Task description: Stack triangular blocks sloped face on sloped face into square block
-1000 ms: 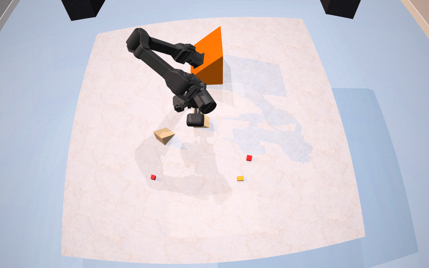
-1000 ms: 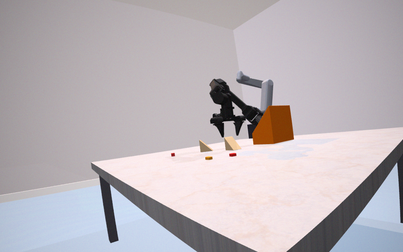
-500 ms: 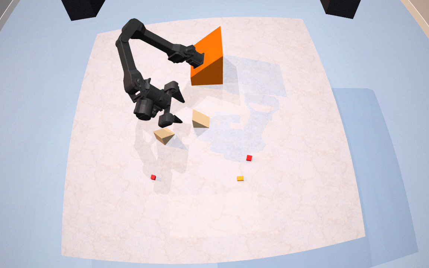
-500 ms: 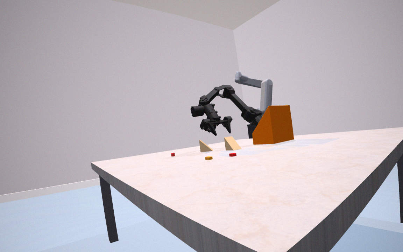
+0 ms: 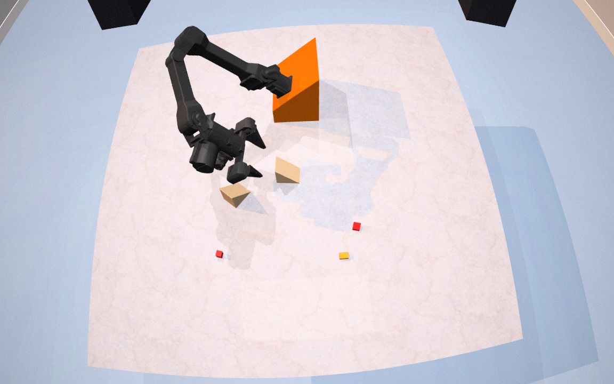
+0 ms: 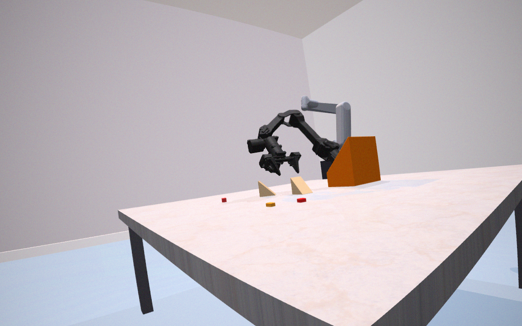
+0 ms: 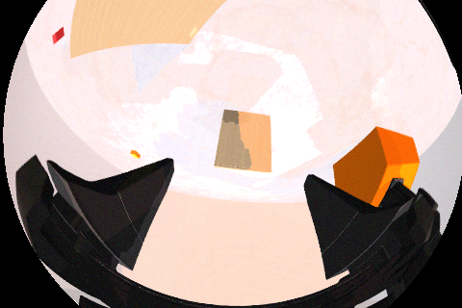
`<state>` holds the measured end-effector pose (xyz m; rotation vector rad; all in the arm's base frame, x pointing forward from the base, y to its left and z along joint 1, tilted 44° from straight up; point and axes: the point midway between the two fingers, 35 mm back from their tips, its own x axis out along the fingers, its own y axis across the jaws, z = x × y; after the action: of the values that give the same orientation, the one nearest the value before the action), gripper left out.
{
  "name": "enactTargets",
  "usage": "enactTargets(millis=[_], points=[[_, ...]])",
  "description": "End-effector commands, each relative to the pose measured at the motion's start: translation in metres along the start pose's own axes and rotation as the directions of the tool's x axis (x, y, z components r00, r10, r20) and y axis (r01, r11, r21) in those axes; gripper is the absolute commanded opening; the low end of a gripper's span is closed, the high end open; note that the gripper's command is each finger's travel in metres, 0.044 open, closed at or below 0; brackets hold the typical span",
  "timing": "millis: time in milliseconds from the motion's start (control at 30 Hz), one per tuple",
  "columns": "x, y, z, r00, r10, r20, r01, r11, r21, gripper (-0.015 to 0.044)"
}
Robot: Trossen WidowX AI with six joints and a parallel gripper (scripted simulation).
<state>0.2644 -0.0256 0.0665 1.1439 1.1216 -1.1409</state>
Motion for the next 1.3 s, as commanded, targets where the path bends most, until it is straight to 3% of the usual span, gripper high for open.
enactTargets(millis=[0, 1267], points=[[0.008, 0.000, -0.001, 1.000, -0.009, -0.005, 0.009, 1.000, -0.003, 0.0440], [0.070, -0.001, -0.001, 1.000, -0.011, -0.004, 0.011, 1.000, -0.008, 0.0440]])
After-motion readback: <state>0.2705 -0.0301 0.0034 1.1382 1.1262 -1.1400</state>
